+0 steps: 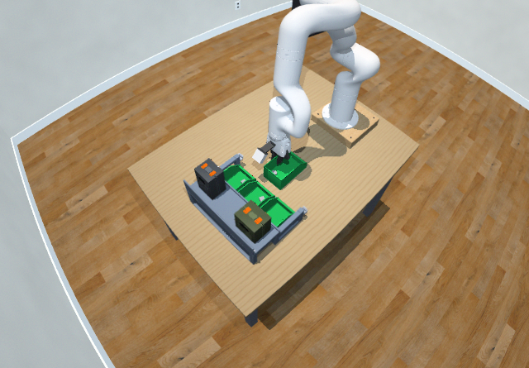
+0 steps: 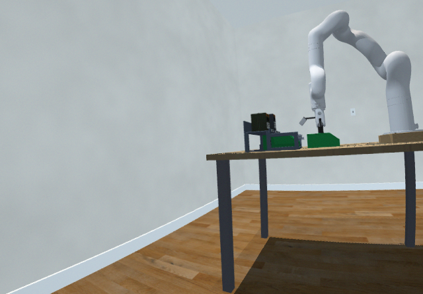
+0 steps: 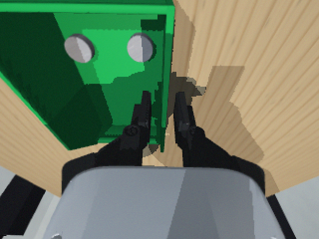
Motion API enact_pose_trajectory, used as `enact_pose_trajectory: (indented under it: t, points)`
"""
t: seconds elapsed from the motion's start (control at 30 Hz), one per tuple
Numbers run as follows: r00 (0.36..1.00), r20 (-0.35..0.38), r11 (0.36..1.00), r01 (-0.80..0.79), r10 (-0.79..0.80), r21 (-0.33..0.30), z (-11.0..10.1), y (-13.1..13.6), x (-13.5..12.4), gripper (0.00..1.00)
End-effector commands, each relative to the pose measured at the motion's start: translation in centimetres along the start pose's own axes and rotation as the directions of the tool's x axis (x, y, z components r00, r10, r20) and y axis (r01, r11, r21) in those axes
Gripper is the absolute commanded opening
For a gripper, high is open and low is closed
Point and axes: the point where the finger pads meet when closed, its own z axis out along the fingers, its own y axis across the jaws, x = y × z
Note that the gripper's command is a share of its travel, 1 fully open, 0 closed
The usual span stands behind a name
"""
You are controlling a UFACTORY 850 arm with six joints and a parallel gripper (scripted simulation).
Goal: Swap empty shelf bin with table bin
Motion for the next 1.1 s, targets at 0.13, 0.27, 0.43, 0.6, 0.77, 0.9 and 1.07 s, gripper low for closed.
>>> enact_pose_trajectory:
  t: [0.13,0.27,0.43,0.6,0.77,0.9,1.07]
  points:
    - [1.0,-0.002,1.0,0.0,0.0,0.0,-0.05,0.0,0.08,0.26]
    - [1.0,-0.002,1.0,0.0,0.0,0.0,-0.05,0.0,0.08,0.26]
    - [1.0,-0.002,1.0,0.0,0.0,0.0,-0.09,0.0,0.08,0.26]
    - [1.0,-0.002,1.0,0.0,0.0,0.0,-0.22,0.0,0.08,0.26]
    - [1.0,-0.002,1.0,0.0,0.0,0.0,-0.47,0.0,0.08,0.26]
    - [1.0,-0.002,1.0,0.0,0.0,0.0,-0.6,0.0,0.08,0.26]
    - [1.0,-0.002,1.0,0.0,0.0,0.0,-1.04,0.0,0.08,0.26]
